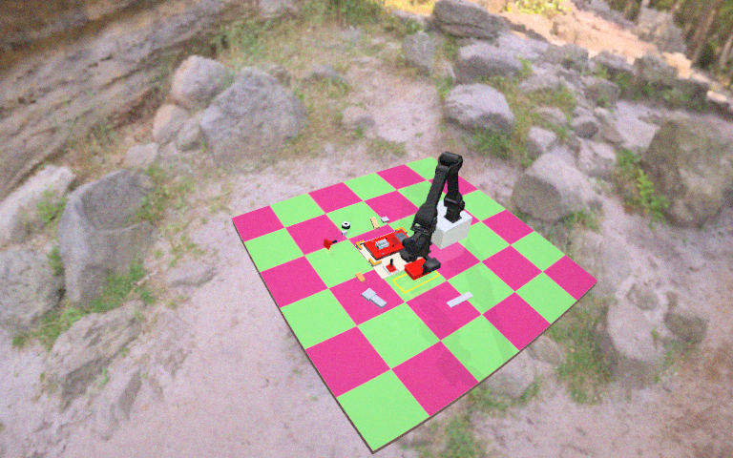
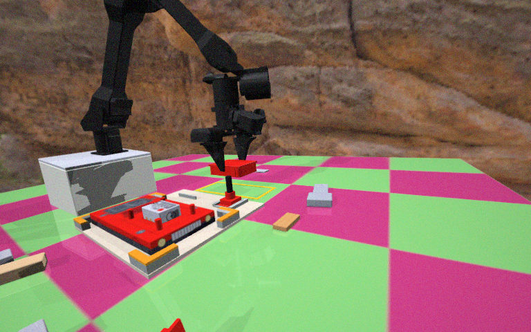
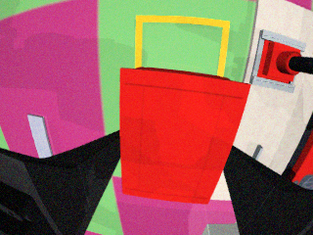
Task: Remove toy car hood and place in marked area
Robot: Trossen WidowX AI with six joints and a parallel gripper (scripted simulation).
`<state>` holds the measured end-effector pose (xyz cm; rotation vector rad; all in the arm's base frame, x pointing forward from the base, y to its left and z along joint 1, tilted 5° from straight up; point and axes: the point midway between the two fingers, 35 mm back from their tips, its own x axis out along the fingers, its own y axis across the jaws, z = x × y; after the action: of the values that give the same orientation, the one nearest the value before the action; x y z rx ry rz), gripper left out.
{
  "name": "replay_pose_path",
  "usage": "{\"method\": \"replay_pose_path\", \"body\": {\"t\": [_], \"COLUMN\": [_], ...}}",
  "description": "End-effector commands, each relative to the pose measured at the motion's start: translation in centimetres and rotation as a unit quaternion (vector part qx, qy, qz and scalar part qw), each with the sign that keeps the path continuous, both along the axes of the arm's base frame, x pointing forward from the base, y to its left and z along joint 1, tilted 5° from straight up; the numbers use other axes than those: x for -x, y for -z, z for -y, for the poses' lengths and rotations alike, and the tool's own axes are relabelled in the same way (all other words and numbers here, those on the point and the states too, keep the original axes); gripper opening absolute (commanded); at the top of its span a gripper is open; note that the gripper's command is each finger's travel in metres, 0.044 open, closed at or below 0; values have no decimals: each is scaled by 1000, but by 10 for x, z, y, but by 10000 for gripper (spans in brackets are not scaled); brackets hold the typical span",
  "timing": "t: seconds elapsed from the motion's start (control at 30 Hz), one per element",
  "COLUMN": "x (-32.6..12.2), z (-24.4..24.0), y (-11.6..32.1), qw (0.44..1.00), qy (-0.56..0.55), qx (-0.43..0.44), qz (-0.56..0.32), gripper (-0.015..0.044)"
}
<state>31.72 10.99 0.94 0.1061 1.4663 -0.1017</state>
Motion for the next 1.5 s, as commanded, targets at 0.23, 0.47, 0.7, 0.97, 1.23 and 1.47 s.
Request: {"method": "replay_pose_path", "body": {"t": [0.23,0.47,0.7,0.97,1.23,1.47], "x": [-1,-1,-1,-1,-1,-1], "z": [1,1,1,1,2,2], "y": [6,10,14,19,22,26], "qw": [1000,1000,1000,1000,1000,1000], "qy": [-1,-1,-1,-1,-1,-1], "qx": [1,1,1,1,1,1], "qz": [2,2,2,2,2,1], "gripper": [0,0,0,0,0,0]}}
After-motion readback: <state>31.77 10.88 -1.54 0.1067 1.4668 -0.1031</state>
